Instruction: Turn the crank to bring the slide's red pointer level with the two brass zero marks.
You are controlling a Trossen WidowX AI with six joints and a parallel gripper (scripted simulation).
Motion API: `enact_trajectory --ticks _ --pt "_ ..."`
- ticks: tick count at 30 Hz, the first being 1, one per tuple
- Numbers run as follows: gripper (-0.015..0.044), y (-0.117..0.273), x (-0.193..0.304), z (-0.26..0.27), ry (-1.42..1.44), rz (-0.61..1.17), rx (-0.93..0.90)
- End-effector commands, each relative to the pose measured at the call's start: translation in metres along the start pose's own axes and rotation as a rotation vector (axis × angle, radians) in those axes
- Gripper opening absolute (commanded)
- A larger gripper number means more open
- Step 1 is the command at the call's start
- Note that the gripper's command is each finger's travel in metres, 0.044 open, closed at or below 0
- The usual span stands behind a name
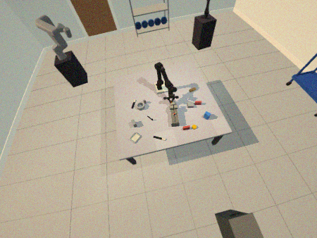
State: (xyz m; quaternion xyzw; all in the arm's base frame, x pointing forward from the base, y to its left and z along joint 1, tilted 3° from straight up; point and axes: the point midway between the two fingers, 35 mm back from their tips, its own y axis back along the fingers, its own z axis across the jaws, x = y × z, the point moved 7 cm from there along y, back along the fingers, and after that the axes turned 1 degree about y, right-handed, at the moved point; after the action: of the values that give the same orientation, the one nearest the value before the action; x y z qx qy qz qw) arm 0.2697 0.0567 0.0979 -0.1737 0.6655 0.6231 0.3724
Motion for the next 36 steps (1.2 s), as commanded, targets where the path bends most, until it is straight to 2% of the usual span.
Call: enact_trajectory --ticks 1,36 --pt "0.0 -0.002 0.002 0.003 -0.001 0.003 -0.005" --pt "0.0 -0.006 0.005 0.022 -0.003 0.003 -0.007"
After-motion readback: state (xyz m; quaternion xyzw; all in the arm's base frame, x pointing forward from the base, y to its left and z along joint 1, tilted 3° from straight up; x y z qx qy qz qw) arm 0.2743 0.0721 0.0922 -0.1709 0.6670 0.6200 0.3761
